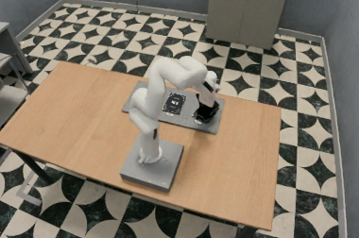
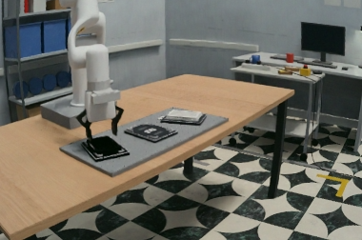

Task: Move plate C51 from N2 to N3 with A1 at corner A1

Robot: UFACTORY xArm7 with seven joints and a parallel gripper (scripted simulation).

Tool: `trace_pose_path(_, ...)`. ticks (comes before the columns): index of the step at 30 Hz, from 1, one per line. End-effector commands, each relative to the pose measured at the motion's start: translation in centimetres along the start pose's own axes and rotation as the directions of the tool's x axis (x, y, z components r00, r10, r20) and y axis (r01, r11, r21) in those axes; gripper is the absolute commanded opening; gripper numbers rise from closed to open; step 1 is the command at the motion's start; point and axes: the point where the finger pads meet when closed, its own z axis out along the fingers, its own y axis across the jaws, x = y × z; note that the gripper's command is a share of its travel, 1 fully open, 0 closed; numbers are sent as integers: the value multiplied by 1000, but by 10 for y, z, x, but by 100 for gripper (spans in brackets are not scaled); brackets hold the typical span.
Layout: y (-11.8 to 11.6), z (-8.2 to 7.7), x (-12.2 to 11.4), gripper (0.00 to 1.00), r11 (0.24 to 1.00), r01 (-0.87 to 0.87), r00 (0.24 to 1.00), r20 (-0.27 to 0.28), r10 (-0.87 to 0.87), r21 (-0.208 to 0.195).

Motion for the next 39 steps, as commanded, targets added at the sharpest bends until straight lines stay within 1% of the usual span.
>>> trace_pose_path(1, 0, 5, 2, 100, 1000, 0, 1000, -6, 0, -1)
trace_pose_path(15, 0, 5, 2, 100, 1000, 0, 1000, -6, 0, -1)
trace_pose_path(39, 0, 19, 2, 100, 1000, 0, 1000, -5, 0, -1)
